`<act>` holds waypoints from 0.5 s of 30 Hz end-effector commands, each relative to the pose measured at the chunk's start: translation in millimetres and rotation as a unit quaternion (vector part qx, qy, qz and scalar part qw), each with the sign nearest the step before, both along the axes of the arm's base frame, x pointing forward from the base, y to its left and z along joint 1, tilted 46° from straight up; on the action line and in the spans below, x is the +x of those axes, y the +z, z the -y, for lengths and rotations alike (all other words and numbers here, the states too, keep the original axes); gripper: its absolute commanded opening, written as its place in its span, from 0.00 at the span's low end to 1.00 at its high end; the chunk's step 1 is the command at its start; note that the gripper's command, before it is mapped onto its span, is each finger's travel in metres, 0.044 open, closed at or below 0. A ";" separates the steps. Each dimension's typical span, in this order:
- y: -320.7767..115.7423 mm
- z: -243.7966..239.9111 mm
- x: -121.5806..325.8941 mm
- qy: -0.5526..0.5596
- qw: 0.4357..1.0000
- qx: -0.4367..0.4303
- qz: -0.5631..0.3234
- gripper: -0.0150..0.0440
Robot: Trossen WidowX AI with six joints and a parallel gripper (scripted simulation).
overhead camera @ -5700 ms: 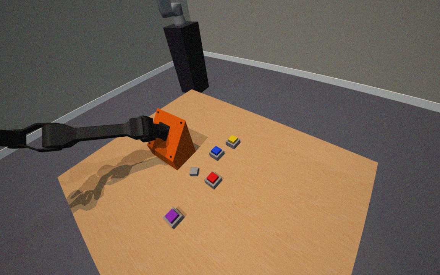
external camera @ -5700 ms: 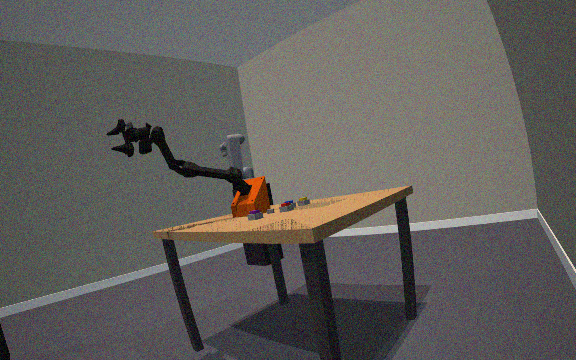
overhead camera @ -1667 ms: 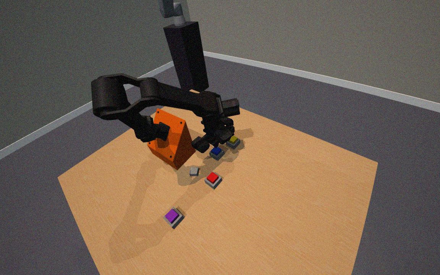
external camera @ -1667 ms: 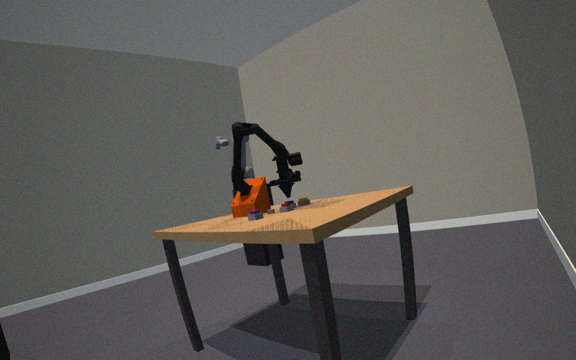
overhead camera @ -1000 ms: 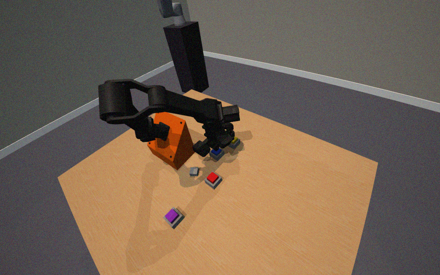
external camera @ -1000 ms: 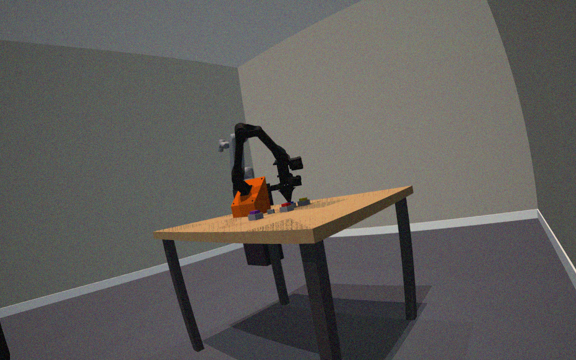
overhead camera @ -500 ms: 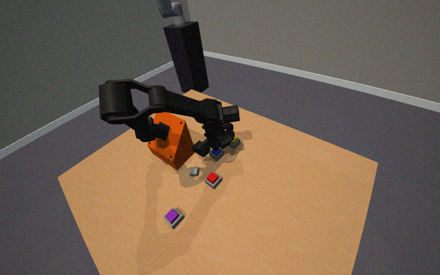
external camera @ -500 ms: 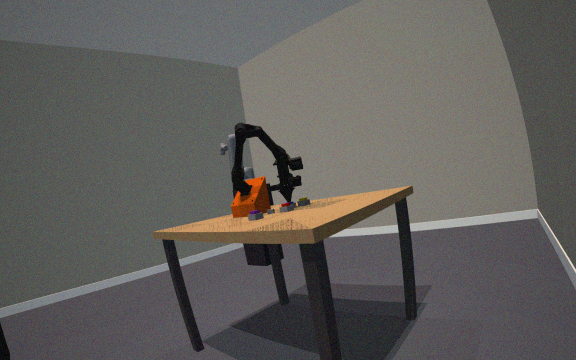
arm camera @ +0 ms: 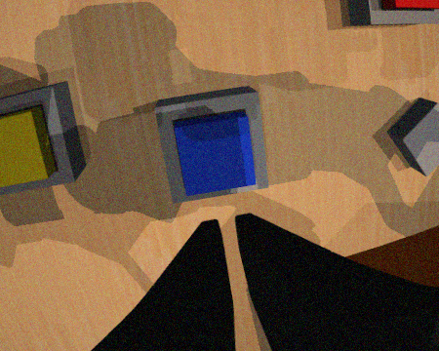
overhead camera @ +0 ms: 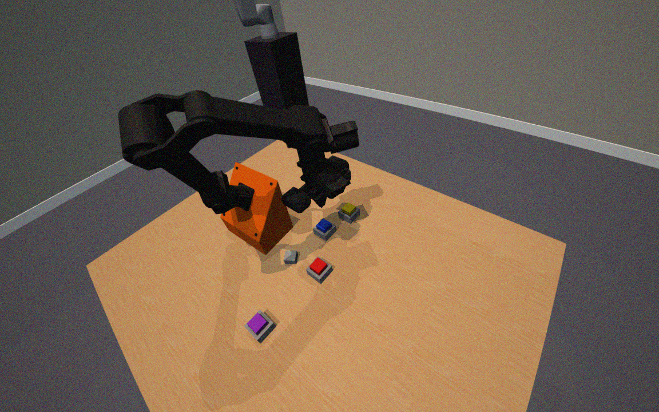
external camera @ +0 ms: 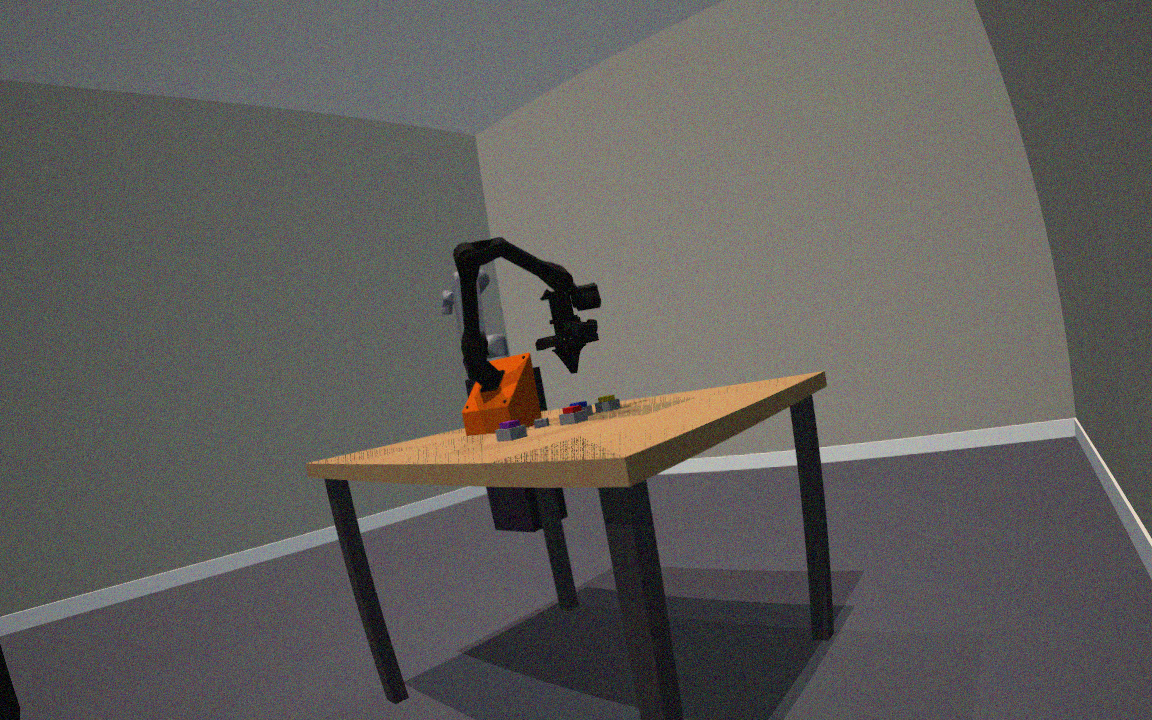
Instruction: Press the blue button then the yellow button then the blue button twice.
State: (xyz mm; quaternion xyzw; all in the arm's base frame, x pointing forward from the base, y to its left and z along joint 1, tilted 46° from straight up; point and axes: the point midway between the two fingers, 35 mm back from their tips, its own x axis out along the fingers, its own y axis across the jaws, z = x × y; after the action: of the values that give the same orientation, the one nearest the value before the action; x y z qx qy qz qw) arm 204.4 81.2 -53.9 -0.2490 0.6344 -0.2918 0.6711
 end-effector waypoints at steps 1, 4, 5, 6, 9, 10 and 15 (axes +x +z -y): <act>10.2 -6.7 -2.9 -0.005 1.000 -0.002 -0.002 0.29; 6.0 -12.3 0.2 -0.005 1.000 -0.002 -0.002 0.29; 0.4 -19.2 3.8 -0.005 1.000 -0.001 -0.002 0.29; -7.0 -28.0 8.1 -0.005 1.000 -0.001 -0.002 0.29; -31.8 -53.5 18.6 -0.005 1.000 0.000 -0.001 0.29; -40.8 -61.5 21.2 -0.005 1.000 0.000 -0.001 0.29; -53.9 -72.4 24.2 -0.005 1.000 0.001 -0.001 0.29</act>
State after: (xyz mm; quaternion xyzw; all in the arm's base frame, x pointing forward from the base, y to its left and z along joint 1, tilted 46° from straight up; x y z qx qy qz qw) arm 227.6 149.0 -100.2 -0.2464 0.6354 -0.2907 0.6716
